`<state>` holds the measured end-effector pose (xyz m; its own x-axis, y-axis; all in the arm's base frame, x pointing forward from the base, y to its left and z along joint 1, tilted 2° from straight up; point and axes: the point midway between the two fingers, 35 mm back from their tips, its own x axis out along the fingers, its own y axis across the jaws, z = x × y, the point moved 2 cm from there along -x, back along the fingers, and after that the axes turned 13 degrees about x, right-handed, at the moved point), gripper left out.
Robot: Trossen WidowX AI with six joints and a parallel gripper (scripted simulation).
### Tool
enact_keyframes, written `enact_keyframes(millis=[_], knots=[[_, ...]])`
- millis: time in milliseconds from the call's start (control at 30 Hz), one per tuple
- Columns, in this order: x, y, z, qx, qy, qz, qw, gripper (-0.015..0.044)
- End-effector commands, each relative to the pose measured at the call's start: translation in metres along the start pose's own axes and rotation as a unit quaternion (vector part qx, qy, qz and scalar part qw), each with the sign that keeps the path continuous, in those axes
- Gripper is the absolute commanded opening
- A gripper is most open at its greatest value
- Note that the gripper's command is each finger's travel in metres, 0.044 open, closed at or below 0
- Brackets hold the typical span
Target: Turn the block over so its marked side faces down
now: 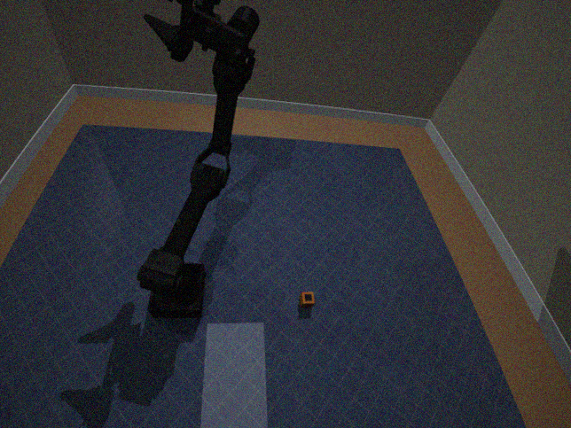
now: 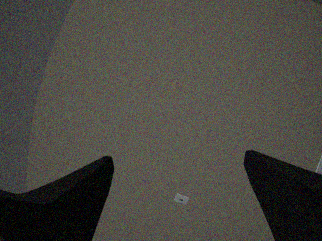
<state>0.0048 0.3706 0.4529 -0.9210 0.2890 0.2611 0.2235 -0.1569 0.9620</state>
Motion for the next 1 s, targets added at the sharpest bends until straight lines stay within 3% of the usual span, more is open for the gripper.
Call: enact_keyframes(millis=[0,133,533,767,967], knots=[[0.0,0.001,-0.001,0.0,0.001,0.002,1.0,0.0426],[0.012,0.016,-0.02,-0.007,0.032,0.046,0.998,0.044],[0.07,0.093,-0.178,-0.132,0.222,0.15,0.954,0.044],[0.066,0.125,-0.263,-0.139,0.332,0.224,0.905,0.044],[0.033,0.149,-0.351,-0.189,0.43,0.288,0.835,0.044]])
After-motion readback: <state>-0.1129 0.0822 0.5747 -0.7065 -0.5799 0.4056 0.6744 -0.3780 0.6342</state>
